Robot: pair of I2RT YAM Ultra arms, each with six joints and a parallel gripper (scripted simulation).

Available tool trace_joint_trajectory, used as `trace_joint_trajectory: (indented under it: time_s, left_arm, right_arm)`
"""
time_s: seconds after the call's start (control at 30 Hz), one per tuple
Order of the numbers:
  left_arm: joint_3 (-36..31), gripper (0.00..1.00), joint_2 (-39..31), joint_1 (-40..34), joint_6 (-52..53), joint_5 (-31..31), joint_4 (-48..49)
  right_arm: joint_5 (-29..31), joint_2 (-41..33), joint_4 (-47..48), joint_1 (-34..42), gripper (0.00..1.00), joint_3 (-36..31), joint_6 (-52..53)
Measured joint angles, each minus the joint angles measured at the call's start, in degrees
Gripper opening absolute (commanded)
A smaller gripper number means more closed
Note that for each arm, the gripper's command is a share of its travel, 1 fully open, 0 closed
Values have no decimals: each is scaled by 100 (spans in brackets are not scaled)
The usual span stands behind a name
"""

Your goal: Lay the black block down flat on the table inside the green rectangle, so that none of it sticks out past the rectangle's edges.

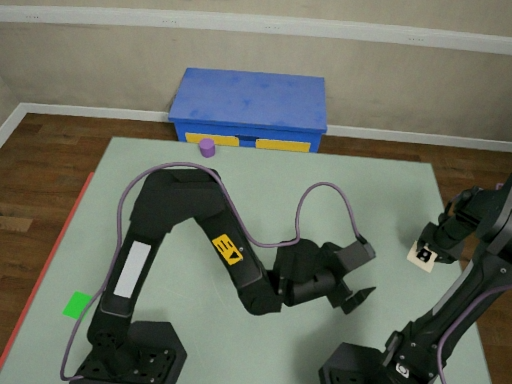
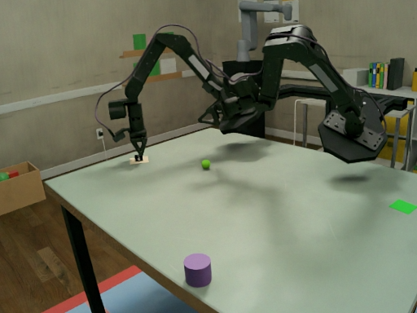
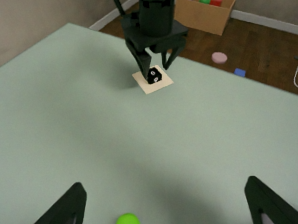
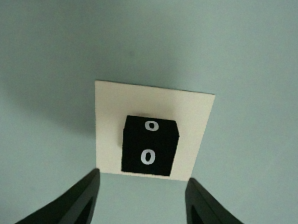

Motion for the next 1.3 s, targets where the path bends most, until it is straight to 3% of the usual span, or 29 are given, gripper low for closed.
trace_joint_trajectory:
  time_s: [0.9, 0.93, 1.13, 1.27, 1.3]
  left_arm:
    - [11, 100, 2, 0, 26, 0, 52]
    - [11, 100, 2, 0, 26, 0, 52]
    - [11, 100, 2, 0, 26, 0, 52]
    - [11, 100, 2, 0, 26, 0, 52]
    - [11, 100, 2, 0, 26, 0, 52]
  right_arm:
    - [-7, 549, 247, 0, 55, 286, -13]
    - [-7, 570, 275, 0, 47, 286, -13]
    - [-7, 603, 334, -11, 38, 286, -13]
    - [-4, 603, 343, -11, 38, 286, -13]
    - [-4, 603, 343, -11, 34, 286, -13]
